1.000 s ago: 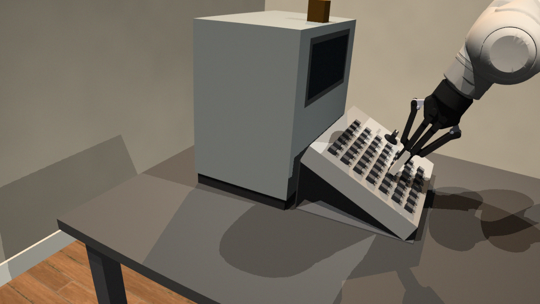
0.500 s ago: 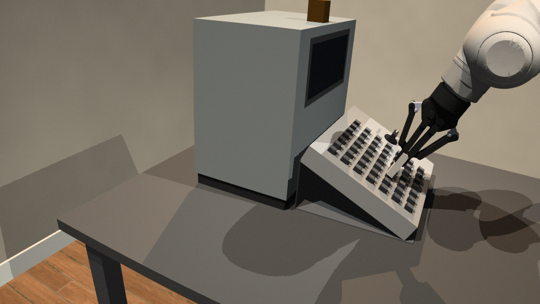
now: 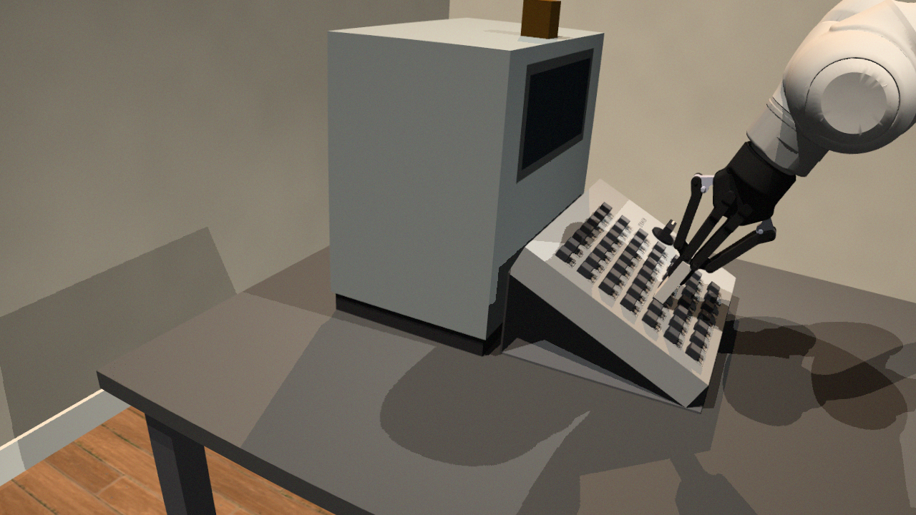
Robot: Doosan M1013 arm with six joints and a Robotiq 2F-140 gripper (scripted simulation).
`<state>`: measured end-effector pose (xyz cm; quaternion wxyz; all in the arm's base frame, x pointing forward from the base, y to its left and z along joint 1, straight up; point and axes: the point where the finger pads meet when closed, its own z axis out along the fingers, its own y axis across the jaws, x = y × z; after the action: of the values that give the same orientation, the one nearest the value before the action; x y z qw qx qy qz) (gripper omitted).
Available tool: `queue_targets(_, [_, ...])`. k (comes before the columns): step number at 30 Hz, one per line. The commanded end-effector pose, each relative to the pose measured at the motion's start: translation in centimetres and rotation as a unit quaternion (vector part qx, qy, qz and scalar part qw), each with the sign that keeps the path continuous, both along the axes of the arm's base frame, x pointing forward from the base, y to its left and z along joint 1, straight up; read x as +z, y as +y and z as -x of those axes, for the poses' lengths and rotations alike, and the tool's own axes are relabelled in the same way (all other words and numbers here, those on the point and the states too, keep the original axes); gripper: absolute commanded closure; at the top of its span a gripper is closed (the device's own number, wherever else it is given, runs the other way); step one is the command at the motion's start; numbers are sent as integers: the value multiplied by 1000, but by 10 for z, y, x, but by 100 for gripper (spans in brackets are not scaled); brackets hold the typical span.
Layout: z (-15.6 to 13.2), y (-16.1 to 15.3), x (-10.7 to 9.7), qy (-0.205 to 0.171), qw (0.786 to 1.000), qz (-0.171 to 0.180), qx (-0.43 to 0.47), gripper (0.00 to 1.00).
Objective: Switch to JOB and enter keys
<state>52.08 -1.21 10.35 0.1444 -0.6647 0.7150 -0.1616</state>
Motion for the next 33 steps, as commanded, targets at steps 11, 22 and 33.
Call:
queue_targets(11, [0,0,-2,-1,1000,-2,-1,100])
queue_targets(22, [0,0,-2,-1,1000,-2,-1,100])
queue_targets(33, [2,0,2,-1,1000,-2,-1,100])
